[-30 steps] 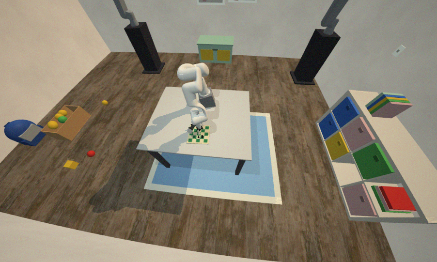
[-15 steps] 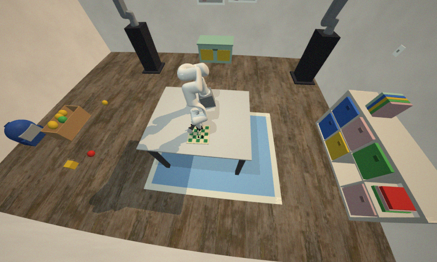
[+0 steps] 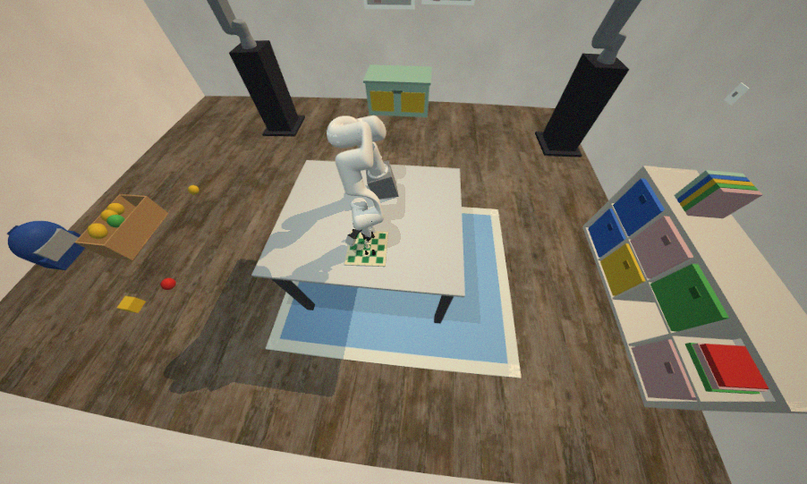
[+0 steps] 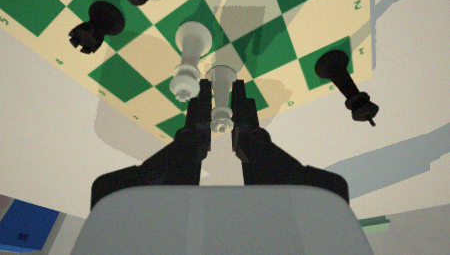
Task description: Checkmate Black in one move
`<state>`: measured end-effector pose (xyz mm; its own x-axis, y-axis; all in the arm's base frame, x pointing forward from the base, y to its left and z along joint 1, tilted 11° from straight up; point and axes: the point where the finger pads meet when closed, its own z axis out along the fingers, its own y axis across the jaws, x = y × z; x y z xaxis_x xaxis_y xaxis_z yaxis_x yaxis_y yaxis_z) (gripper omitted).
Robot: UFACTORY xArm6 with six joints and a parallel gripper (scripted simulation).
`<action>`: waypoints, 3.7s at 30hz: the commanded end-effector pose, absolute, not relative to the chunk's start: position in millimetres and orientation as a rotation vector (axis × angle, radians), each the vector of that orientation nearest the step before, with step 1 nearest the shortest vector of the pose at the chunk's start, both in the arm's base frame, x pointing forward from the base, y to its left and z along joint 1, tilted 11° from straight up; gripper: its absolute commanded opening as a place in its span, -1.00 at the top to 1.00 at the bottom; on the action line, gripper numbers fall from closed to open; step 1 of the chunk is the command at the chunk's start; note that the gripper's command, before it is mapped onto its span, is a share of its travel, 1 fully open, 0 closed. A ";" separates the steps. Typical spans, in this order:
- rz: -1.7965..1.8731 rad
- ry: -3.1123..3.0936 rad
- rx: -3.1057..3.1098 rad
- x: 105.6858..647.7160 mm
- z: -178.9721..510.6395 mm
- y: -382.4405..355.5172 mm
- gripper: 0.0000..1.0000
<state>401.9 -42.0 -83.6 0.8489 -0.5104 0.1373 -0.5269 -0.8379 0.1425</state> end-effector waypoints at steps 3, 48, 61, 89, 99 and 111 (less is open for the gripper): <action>0.142 -0.806 2.851 401.6 -59.0 -37.1 1.00; 0.170 -1.109 2.758 397.8 14.6 -62.2 1.00; 0.170 -1.110 2.758 399.6 -14.7 -68.0 1.00; 0.170 -1.110 2.758 403.4 -79.2 -80.5 1.00; 0.170 -1.110 2.758 403.4 -79.2 -80.5 1.00; 0.170 -1.110 2.758 403.4 -79.2 -80.5 1.00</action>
